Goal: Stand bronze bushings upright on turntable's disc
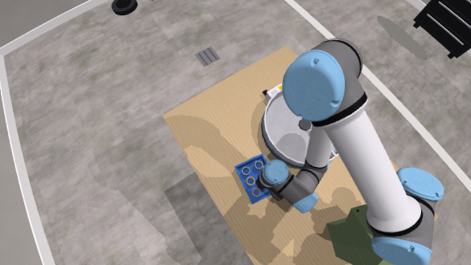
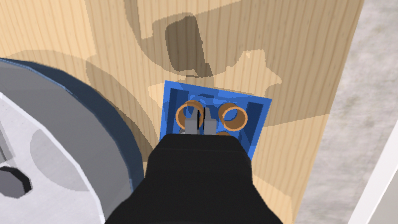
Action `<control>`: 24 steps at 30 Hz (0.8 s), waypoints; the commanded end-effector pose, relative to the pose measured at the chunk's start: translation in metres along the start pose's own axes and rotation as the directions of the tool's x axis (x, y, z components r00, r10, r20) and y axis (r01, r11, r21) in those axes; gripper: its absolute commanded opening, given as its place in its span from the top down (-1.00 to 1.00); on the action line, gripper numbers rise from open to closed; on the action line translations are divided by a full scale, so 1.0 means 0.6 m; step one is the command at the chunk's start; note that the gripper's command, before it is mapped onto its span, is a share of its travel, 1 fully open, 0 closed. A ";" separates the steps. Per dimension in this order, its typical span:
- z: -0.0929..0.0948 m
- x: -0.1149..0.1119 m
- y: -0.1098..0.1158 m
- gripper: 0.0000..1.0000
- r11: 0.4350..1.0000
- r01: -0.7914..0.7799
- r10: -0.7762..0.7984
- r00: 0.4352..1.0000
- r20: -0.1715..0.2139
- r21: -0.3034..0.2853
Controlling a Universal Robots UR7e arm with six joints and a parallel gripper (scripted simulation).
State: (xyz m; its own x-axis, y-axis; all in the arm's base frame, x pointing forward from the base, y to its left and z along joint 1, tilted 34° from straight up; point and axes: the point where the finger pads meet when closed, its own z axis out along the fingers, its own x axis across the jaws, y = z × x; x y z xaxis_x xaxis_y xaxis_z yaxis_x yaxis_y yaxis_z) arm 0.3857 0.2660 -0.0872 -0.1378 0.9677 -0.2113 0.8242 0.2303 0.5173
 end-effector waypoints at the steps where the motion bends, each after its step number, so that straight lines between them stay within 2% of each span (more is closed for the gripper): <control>1: -0.038 0.000 -0.002 1.00 1.000 0.002 -0.002 1.000 0.000 0.002; 8: -0.088 0.000 -0.003 1.00 1.000 0.002 -0.002 1.000 0.000 0.002; 10: -0.088 0.000 -0.003 1.00 1.000 0.002 -0.002 1.000 0.000 0.002; 18: -0.139 0.000 -0.003 1.00 1.000 0.002 -0.002 1.000 0.000 0.002; 24: -0.164 0.000 -0.003 1.00 1.000 0.002 -0.002 1.000 0.000 0.002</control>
State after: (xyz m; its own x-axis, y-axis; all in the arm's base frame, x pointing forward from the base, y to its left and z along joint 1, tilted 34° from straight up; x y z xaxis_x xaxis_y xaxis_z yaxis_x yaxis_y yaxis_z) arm 0.3412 0.2756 -0.0173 -0.1402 0.9682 -0.2072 0.8186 0.2310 0.5258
